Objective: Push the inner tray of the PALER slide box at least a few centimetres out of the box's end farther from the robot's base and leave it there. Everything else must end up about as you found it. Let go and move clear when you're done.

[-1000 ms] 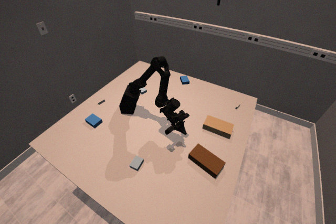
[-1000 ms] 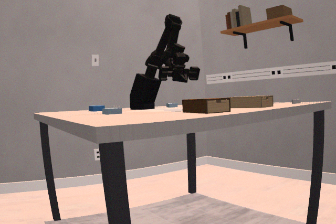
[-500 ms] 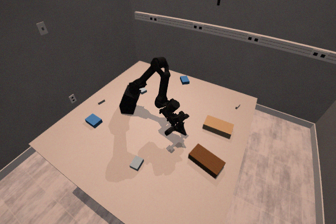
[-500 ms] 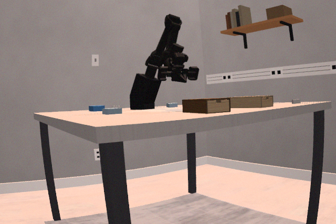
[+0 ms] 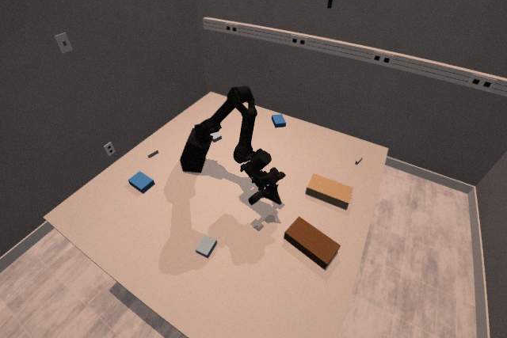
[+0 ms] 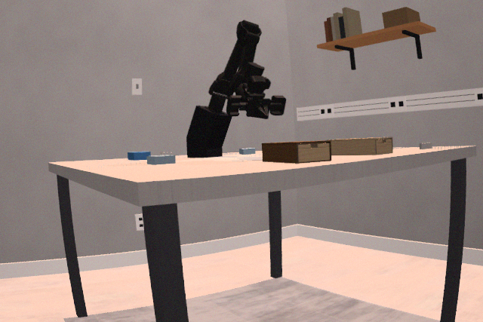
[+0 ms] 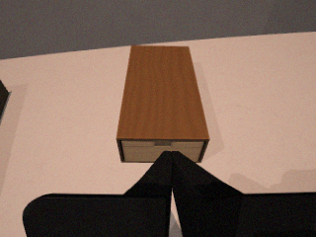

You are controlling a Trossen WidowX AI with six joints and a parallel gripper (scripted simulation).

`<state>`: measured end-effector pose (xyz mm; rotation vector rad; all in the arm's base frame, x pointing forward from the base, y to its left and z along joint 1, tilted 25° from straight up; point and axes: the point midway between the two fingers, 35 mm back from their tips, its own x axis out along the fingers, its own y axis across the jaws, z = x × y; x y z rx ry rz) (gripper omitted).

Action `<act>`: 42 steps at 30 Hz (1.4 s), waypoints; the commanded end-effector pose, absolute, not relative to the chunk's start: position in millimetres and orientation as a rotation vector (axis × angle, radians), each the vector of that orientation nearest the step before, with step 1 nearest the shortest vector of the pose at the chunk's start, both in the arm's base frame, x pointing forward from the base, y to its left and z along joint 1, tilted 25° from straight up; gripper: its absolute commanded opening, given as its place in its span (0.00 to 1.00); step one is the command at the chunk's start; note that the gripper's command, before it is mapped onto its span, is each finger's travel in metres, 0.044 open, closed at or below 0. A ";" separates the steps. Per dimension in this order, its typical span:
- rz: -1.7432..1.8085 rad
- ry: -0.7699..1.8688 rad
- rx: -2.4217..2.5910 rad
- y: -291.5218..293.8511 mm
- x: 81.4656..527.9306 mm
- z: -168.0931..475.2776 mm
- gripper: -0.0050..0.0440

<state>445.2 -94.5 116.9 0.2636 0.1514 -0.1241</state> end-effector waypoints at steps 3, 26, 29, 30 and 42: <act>-0.123 0.132 0.261 -95.8 446.2 124.8 0.00; 0.067 -0.124 0.158 132.7 476.1 133.4 0.00; 0.080 -0.145 0.167 149.9 472.1 134.0 0.00; 0.081 -0.145 0.167 150.2 472.0 134.0 0.00; 0.061 -0.105 0.185 152.2 493.3 86.2 0.00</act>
